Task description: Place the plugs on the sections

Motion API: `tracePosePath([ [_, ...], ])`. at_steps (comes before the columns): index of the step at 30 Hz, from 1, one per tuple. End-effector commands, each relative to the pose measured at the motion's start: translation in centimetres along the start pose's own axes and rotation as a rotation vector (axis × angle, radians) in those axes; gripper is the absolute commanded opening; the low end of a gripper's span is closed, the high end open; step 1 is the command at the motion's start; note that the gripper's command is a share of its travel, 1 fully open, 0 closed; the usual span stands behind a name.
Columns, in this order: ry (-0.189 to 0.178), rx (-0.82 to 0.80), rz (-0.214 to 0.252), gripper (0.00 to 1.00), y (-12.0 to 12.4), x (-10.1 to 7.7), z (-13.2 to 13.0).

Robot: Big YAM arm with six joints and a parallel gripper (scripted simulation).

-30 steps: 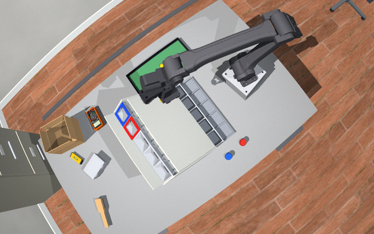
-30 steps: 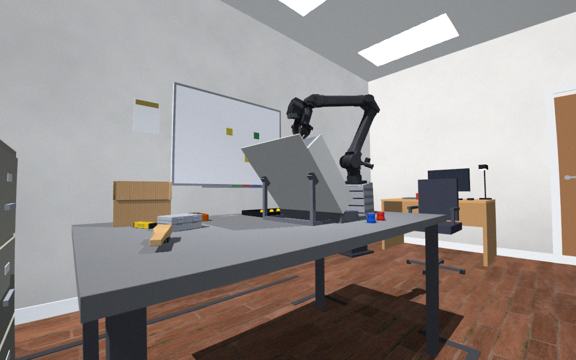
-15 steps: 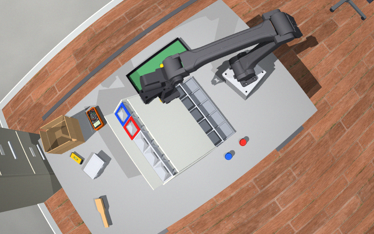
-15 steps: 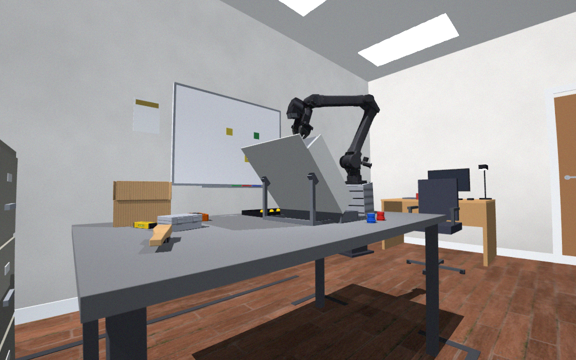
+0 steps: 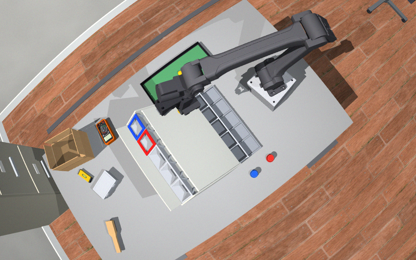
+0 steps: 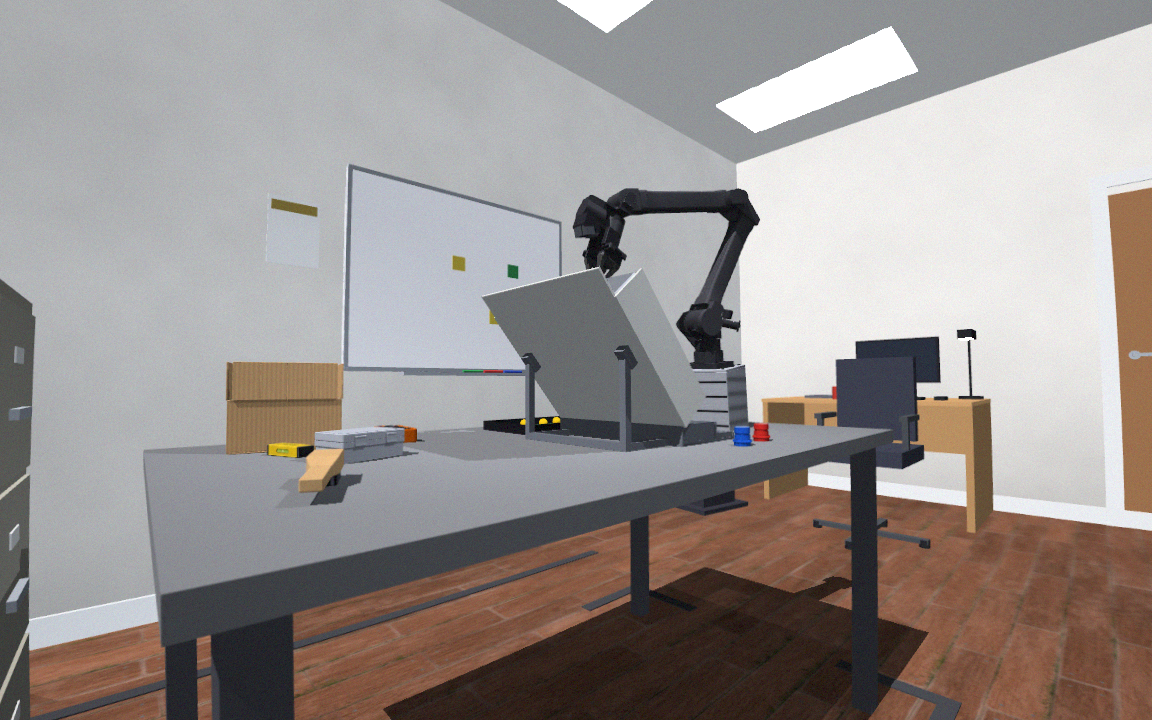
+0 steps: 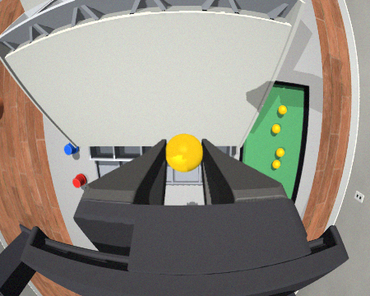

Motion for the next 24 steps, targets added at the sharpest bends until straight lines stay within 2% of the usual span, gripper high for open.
tracePosePath([
  [1,0.0,-0.004,-0.065,0.0,-2.28,-2.33,0.51],
  [24,0.0,-0.005,-0.064,0.0,-2.88,-2.73,0.63],
])
Point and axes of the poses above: the point where the finger pads meet when closed, its own x axis out along the fingers, its own z axis across the jaws, y = z × x, the point moved 6 cm from there along -x, back along the fingers, and after that the axes turned 11 degrees about x, right-handed, at the moved point
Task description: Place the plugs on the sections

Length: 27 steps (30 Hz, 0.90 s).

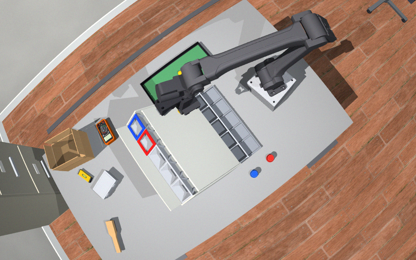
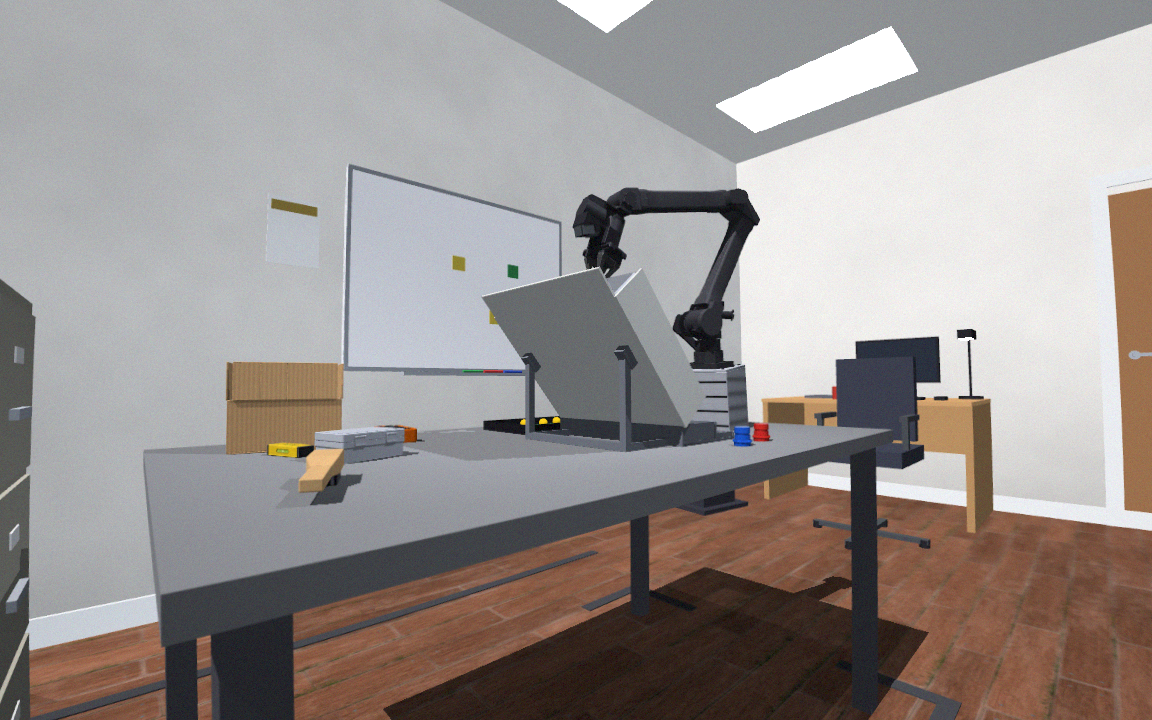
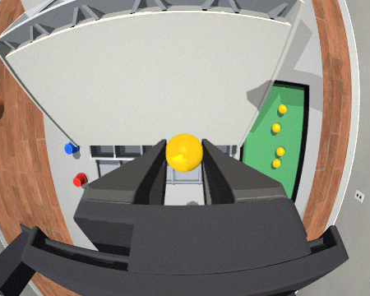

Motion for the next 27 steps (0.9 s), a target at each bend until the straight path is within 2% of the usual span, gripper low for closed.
tracePosePath([
  [1,0.0,-0.006,-0.068,0.0,-2.9,-2.7,0.6],
  [11,0.0,-0.006,-0.068,0.0,-3.6,-3.2,0.8],
  [26,0.001,-0.002,-0.034,0.0,-15.4,3.1,3.0],
  [27,0.001,-0.002,-0.034,0.0,-15.4,3.1,3.0],
])
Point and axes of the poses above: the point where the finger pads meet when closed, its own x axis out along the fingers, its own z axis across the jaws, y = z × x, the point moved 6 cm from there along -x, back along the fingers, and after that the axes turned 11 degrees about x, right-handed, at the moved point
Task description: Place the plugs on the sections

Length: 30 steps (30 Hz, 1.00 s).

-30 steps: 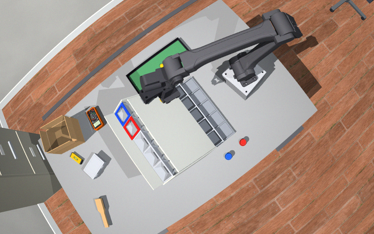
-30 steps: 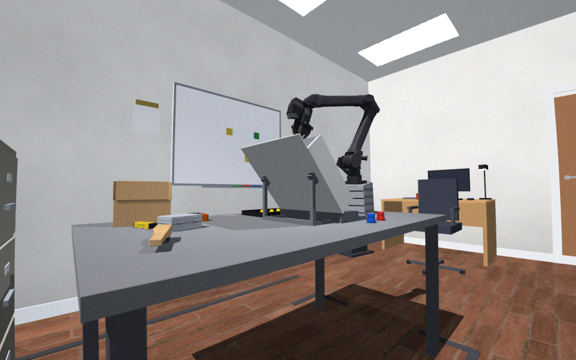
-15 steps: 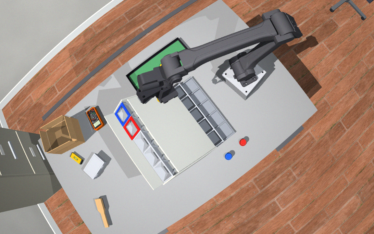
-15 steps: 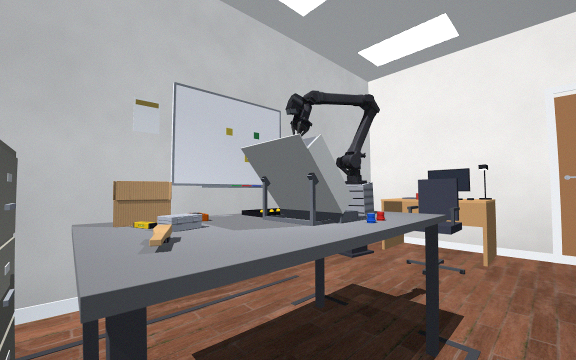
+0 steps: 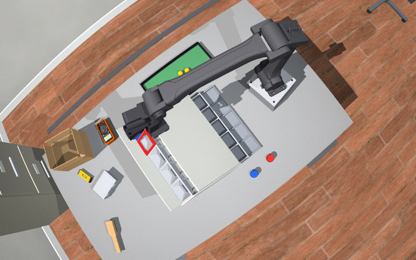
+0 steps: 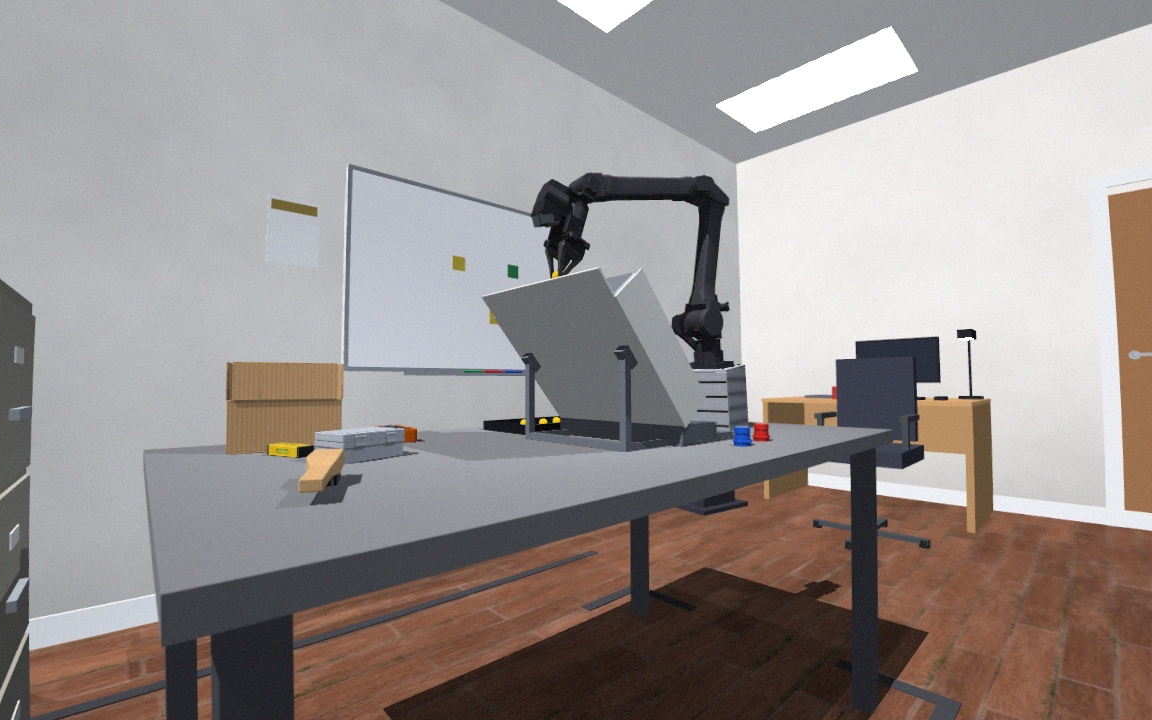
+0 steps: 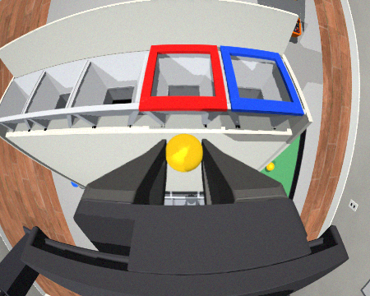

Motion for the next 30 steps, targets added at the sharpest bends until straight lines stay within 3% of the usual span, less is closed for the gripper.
tracePosePath([
  [1,-0.005,0.006,-0.068,0.0,-3.8,-1.6,0.9],
  [16,-0.006,0.002,-0.106,0.0,-6.0,-1.0,1.3],
  [30,-0.002,0.005,-0.073,0.0,-6.3,-0.9,1.4],
])
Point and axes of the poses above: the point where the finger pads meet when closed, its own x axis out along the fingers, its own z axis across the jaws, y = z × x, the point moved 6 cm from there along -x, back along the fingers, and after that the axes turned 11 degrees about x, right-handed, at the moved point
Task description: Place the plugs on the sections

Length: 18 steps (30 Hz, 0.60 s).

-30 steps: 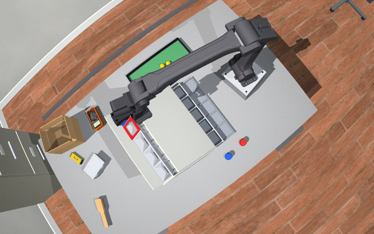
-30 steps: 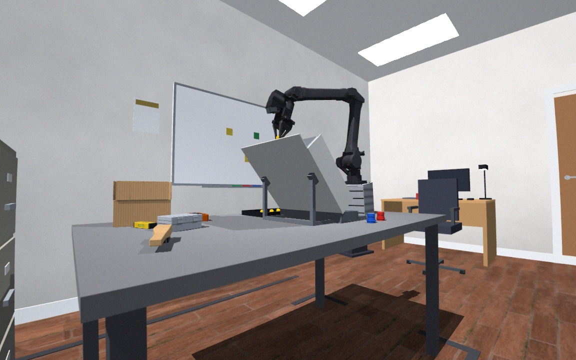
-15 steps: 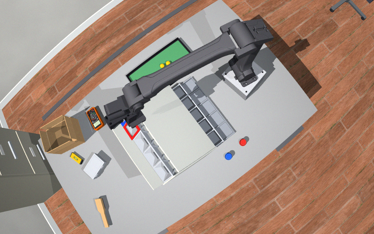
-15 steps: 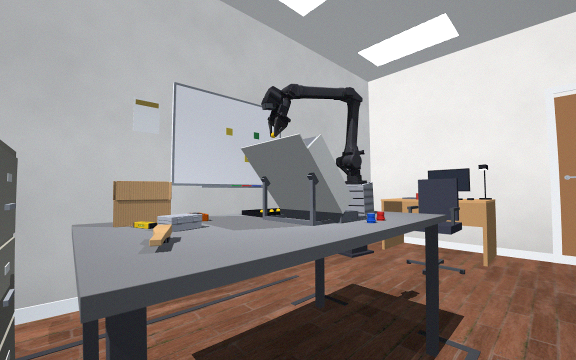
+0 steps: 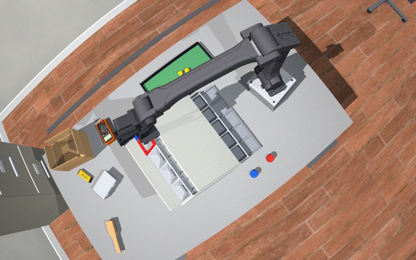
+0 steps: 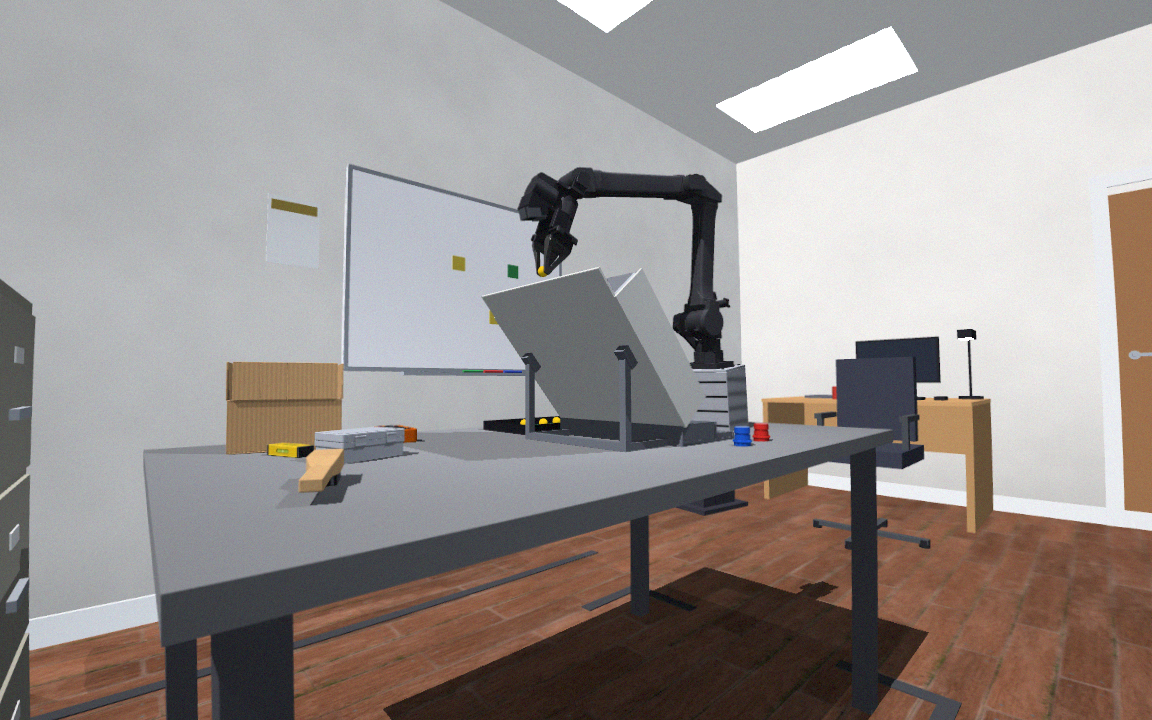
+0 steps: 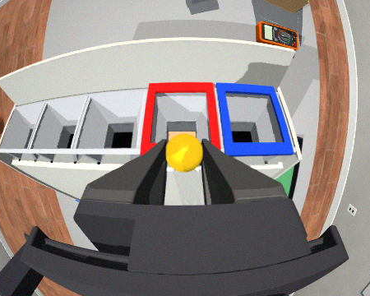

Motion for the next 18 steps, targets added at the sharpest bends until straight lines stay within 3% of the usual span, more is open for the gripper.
tracePosePath([
  [1,-0.006,-0.003,-0.042,0.0,-2.59,-1.55,0.89],
  [18,-0.012,-0.004,-0.072,0.0,-2.4,-1.57,0.82],
])
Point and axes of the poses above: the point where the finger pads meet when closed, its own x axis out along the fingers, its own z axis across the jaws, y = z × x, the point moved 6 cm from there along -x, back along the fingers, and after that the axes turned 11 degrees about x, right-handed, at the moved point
